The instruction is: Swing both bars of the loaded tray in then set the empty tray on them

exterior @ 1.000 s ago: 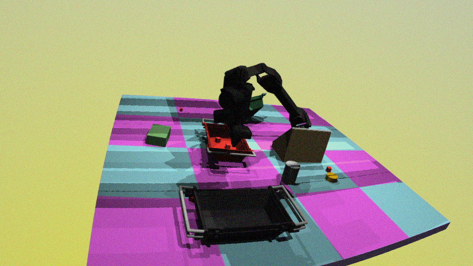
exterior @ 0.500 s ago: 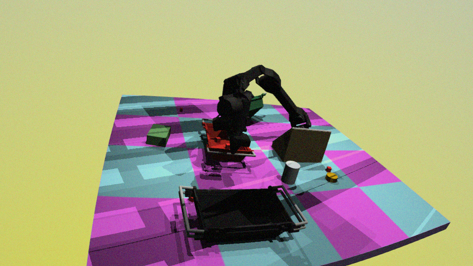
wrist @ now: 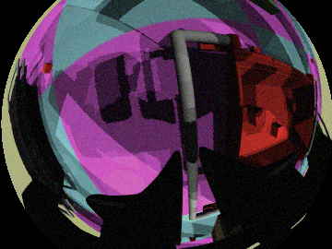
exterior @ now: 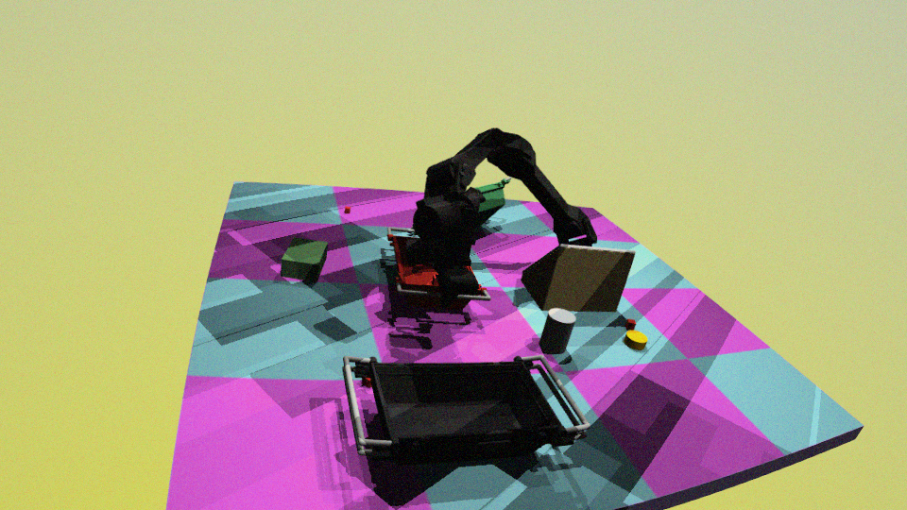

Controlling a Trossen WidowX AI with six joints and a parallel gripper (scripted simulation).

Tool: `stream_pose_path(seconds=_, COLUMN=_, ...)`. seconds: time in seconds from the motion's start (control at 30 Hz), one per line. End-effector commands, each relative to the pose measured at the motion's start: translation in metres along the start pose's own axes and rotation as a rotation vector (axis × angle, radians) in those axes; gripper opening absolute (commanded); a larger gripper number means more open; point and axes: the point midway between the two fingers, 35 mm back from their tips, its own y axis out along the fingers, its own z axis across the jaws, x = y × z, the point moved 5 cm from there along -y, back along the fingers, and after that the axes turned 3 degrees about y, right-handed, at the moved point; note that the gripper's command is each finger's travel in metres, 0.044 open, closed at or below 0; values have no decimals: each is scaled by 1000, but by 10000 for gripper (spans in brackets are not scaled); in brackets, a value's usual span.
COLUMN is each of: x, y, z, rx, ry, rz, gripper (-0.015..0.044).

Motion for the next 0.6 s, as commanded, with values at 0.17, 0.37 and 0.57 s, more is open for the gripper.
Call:
stream_pose_path(seconds=0.17, x=1, y=-26, z=-19, rx=-2, ry=-5, rz=-3, gripper=81)
stream_pose_path(seconds=0.37, x=2, y=-30, z=-38, rx=-3, ry=-5, rz=-2, gripper=81)
stream_pose_path(seconds=0.57, x=4, y=-23, z=-58, rx=-4, ry=-5, rz=-2, gripper=81)
